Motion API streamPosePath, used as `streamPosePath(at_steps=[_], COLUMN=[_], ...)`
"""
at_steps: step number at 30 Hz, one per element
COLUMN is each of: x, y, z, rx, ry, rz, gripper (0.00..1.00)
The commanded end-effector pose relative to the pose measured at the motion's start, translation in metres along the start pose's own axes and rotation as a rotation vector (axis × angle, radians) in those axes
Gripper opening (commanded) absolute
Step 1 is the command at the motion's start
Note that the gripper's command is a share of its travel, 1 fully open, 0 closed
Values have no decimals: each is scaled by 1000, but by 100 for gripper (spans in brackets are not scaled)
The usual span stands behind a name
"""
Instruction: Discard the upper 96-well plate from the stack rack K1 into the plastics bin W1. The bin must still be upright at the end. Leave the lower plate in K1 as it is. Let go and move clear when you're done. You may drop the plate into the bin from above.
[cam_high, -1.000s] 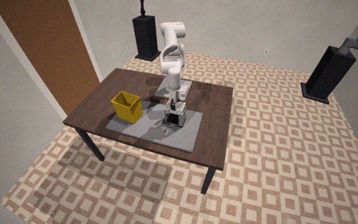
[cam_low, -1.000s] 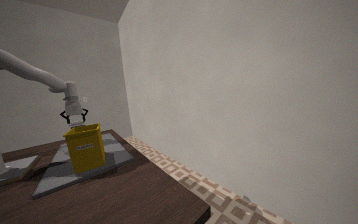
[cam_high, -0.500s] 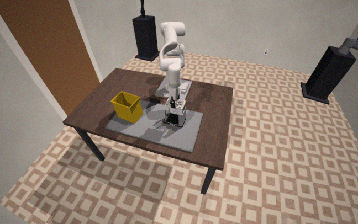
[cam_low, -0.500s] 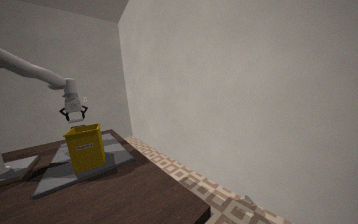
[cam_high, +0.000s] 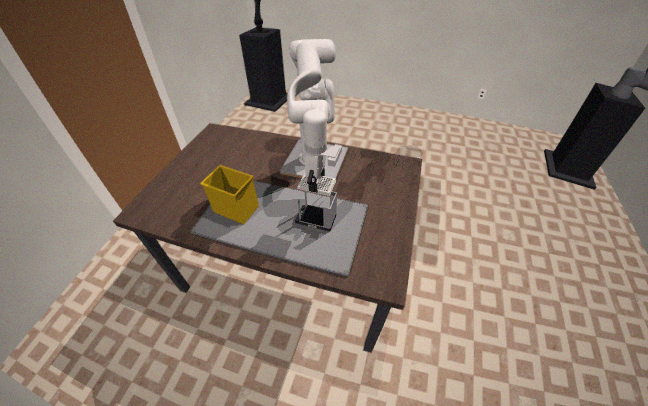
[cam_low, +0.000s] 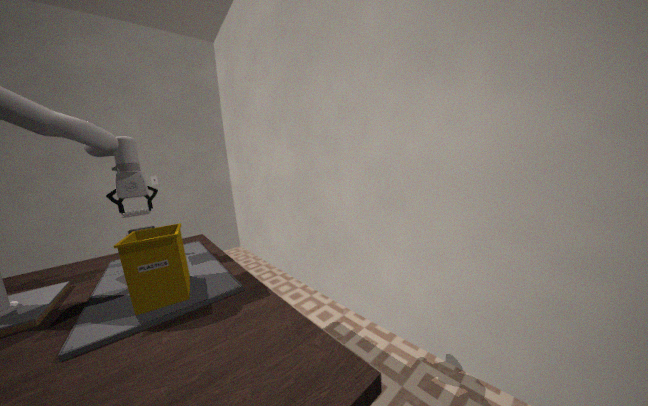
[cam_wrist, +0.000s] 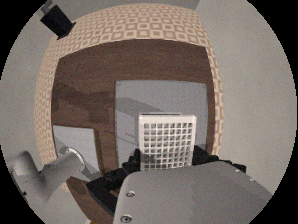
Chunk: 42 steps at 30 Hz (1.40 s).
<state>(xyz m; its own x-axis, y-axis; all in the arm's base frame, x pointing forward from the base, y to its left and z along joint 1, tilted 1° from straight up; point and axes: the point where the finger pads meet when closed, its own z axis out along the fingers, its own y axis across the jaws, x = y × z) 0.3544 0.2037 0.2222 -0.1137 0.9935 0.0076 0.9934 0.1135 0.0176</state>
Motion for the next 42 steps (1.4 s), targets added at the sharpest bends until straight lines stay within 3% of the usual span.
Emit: streamPosePath(at_steps=[1,18,31,35,42], x=[0,0,0,-13,-29], y=[1,1,1,3,5], z=[-8,-33,-33,-33,-32], rx=[-3,-3,-3,-4,-4], ry=[2,2,2,1,0], rz=[0,0,0,128,128], gripper=[0,0,0,0,0])
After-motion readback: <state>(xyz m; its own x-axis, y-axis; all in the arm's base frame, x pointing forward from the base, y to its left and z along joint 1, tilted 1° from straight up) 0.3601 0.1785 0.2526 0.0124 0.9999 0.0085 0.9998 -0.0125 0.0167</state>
